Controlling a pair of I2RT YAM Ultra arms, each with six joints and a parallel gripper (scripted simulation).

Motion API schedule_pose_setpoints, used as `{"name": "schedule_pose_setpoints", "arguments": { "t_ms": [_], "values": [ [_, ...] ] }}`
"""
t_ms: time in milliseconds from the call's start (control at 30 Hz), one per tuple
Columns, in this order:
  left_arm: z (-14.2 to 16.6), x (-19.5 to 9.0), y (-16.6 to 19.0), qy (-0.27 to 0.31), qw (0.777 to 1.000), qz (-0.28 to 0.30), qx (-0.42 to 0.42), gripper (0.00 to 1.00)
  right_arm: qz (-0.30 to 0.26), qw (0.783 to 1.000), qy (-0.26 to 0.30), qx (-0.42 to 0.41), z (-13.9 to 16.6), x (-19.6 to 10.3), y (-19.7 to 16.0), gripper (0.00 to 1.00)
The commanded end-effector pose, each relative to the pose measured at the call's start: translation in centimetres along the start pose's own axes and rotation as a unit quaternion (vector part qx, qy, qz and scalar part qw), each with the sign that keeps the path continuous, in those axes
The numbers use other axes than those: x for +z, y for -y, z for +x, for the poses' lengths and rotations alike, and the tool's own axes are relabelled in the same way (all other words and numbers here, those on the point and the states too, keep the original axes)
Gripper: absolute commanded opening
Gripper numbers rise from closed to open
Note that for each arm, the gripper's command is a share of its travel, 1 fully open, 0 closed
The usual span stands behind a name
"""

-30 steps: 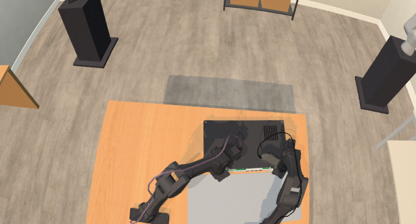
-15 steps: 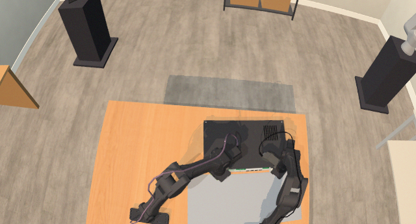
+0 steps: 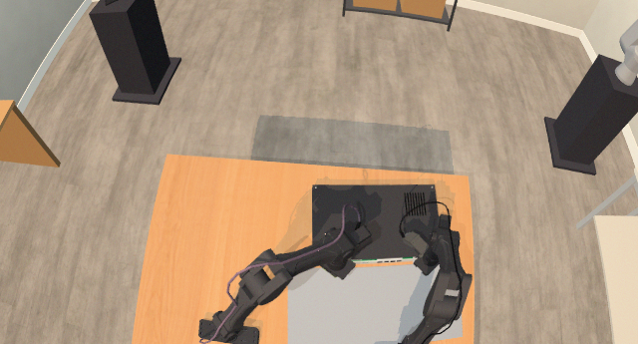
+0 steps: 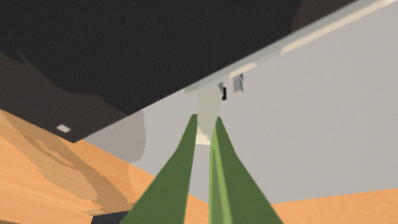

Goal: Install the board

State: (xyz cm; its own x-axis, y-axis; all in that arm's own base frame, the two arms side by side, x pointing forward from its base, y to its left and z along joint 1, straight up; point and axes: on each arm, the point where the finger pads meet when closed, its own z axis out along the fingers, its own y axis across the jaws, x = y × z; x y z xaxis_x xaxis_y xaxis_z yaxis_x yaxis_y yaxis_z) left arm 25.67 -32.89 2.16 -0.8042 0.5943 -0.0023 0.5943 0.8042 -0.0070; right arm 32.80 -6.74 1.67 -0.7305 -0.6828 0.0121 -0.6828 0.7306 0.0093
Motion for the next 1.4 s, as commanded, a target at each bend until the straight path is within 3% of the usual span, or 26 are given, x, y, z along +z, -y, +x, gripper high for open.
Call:
{"name": "schedule_pose_setpoints", "arguments": {
  "t_ms": [0,300,433,833,1367],
  "values": [
    [-0.73,-0.12,-0.17,0.009,1.0,-0.01,-0.01,0.03,0.013,1.0,0.018,0.005,-0.77,-0.52,0.13,0.03],
    [-0.64,-0.12,-0.2,0.007,1.0,-0.011,-0.014,0.03,0.013,1.0,0.018,0.009,-0.76,-0.52,0.14,0.03],
    [-0.28,-0.12,0.07,0.002,0.997,-0.013,-0.082,0.03,0.016,0.996,0.015,0.081,-0.66,-0.52,0.11,0.03],
    [-0.64,-0.14,0.72,0.006,0.991,-0.012,-0.136,0.03,0.011,0.99,0.019,0.136,-0.96,-0.53,-0.61,0.03],
    [-0.68,-0.14,0.6,0.006,0.99,-0.012,-0.137,0.03,0.012,0.99,0.018,0.137,-0.89,-0.53,-0.56,0.03]
  ]
}}
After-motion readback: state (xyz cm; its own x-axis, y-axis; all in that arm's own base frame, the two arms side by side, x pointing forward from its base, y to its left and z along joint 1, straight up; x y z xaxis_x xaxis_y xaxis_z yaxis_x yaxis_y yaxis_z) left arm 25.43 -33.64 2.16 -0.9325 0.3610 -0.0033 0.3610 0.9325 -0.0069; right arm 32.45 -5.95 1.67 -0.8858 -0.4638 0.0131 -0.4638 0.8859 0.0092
